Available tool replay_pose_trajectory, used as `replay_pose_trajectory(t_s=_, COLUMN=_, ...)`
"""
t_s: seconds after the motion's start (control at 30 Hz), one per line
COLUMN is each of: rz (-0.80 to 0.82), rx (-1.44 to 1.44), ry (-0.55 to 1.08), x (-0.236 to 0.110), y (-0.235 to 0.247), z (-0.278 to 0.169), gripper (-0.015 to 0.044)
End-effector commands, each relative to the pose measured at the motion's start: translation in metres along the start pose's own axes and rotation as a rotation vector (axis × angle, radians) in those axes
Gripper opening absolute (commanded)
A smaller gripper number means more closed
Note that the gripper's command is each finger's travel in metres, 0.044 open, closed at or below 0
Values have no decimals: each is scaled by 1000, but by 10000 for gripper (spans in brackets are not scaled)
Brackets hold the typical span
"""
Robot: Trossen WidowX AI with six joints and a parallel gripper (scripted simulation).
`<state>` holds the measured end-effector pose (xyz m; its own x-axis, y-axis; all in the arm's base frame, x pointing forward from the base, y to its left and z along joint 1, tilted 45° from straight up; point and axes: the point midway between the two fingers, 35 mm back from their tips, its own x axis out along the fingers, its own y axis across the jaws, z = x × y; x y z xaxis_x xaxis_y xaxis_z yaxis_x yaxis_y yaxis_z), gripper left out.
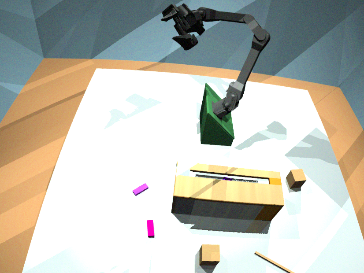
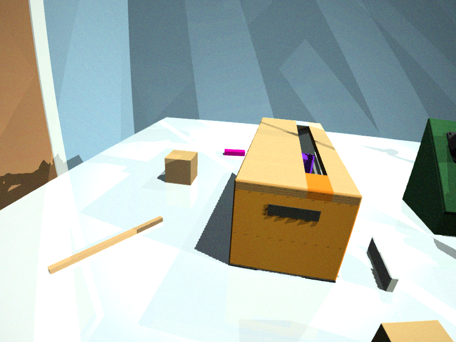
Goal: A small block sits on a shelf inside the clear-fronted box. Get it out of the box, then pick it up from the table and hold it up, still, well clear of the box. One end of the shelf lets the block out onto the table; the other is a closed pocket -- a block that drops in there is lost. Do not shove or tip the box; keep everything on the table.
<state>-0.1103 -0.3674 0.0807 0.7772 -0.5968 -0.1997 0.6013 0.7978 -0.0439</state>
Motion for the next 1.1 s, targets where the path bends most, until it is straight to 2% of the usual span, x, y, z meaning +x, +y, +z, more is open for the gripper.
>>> replay_pose_trajectory(t_s=0.0, rz=5, rx=-3, ry=6, x=1, y=1, z=0, gripper=400)
replay_pose_trajectory(t_s=0.07, rz=45, rx=-30, ry=57, x=13, y=8, z=3, gripper=400)
replay_pose_trajectory(t_s=0.27, rz=315, rx=-111, ry=165, x=90, y=66, z=20, gripper=400)
replay_pose_trajectory(t_s=0.57, rz=693, rx=-271, ry=323, x=163, y=180, z=39, gripper=400)
replay_pose_trajectory(t_s=0.83, rz=914, rx=-422, ry=428, x=185, y=265, z=44, gripper=400)
replay_pose_trajectory(t_s=1.07, rz=1168, rx=-627, ry=495, x=181, y=356, z=49, gripper=400)
